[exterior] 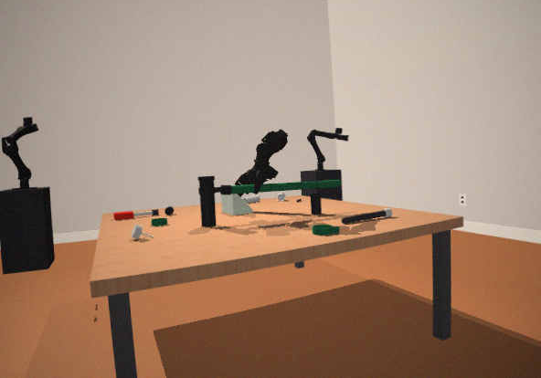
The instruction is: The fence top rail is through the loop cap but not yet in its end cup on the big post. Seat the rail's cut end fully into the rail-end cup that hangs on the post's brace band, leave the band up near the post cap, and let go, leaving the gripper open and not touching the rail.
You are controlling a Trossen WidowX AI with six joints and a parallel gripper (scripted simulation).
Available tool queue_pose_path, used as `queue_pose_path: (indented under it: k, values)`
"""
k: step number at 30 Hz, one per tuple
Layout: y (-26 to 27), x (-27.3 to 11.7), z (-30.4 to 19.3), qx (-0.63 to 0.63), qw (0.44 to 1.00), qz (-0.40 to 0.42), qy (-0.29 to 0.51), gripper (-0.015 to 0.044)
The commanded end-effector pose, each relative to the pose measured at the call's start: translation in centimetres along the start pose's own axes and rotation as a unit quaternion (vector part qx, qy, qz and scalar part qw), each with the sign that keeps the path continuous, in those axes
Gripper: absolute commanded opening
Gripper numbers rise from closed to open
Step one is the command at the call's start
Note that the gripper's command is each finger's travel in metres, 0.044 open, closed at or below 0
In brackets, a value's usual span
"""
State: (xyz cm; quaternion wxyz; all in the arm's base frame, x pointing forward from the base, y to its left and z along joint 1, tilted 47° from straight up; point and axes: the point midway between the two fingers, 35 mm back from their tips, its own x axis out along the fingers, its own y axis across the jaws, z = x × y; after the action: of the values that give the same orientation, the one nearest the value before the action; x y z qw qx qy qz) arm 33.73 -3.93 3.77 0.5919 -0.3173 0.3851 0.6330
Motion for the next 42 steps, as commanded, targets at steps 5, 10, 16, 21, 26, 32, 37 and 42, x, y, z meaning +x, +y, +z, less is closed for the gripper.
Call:
queue_pose_path:
  k: [5,10,16,21,26,32,37,42]
  values:
    - [0.1,-0.2,-1.7,0.004,1.0,-0.002,0.013,0.0]
    - [0.1,-0.2,-1.9,0.004,1.0,-0.002,0.013,0.0]
    - [0.1,0.1,-1.4,0.0,1.0,0.001,0.007,0.0]
    - [0.1,0.1,-1.4,0.0,1.0,0.001,0.007,0.0]
    - [0.1,0.1,-1.4,0.0,1.0,0.001,0.007,0.0079]
    - [0.1,0.1,-1.4,0.0,1.0,0.001,0.007,0.0236]
    - [0.0,-0.9,-0.8,0.0,1.0,0.001,0.007,0.0367]
    - [0.1,-3.1,0.5,0.0,1.0,0.001,0.007,0.044]
